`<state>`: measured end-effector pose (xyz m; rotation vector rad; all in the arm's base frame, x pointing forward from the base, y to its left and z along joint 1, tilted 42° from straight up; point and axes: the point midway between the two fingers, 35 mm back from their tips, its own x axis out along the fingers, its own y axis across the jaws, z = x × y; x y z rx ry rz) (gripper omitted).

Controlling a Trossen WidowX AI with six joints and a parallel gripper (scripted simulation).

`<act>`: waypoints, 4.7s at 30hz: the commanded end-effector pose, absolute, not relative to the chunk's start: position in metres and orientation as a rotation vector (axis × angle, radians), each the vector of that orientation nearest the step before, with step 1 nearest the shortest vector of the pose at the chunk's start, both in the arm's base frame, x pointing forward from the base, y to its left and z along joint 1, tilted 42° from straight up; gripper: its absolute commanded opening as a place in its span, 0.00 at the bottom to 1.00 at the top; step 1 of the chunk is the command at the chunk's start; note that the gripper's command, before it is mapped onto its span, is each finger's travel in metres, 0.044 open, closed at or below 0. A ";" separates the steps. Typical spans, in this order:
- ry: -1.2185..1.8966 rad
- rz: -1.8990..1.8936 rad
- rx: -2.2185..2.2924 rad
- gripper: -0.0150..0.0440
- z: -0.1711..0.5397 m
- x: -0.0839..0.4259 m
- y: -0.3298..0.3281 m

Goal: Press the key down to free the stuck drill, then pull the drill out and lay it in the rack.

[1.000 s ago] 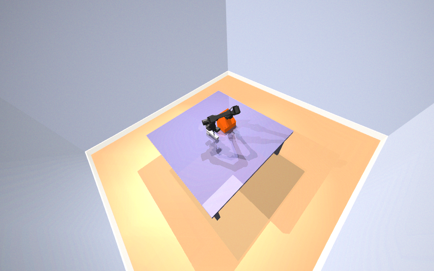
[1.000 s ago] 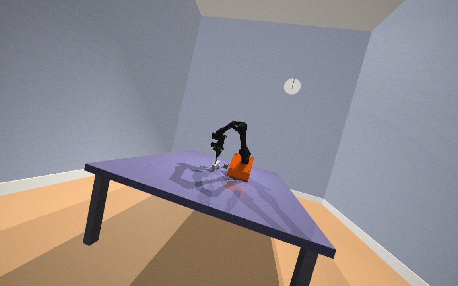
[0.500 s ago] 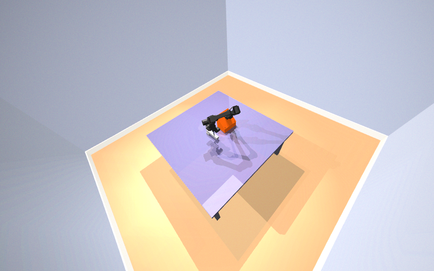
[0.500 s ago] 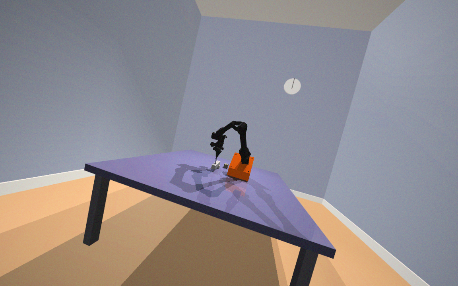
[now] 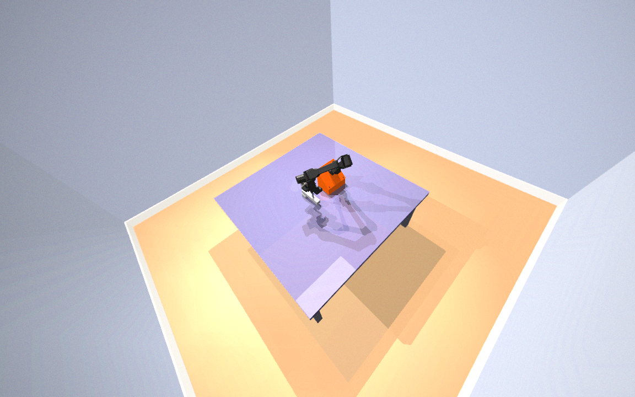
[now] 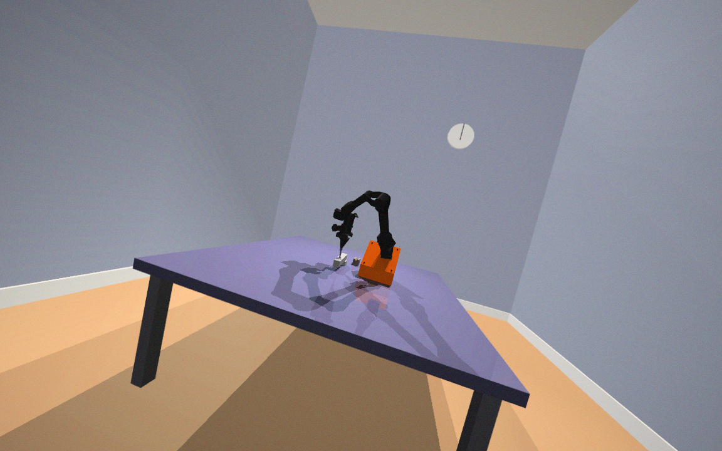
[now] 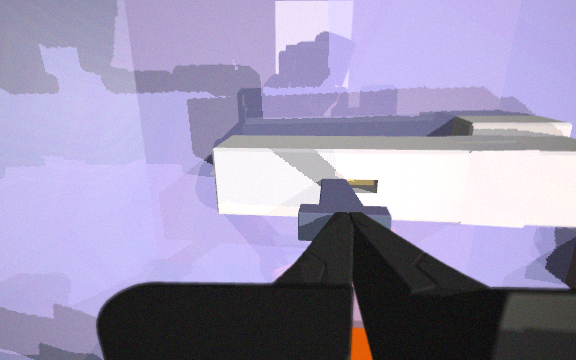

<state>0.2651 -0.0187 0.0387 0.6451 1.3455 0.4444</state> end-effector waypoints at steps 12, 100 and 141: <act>1.379 0.463 0.647 0.25 0.024 0.260 -0.005; 0.654 1.299 -0.653 1.00 -0.113 0.260 -0.099; 0.649 1.301 -0.659 0.38 -0.132 0.267 -0.069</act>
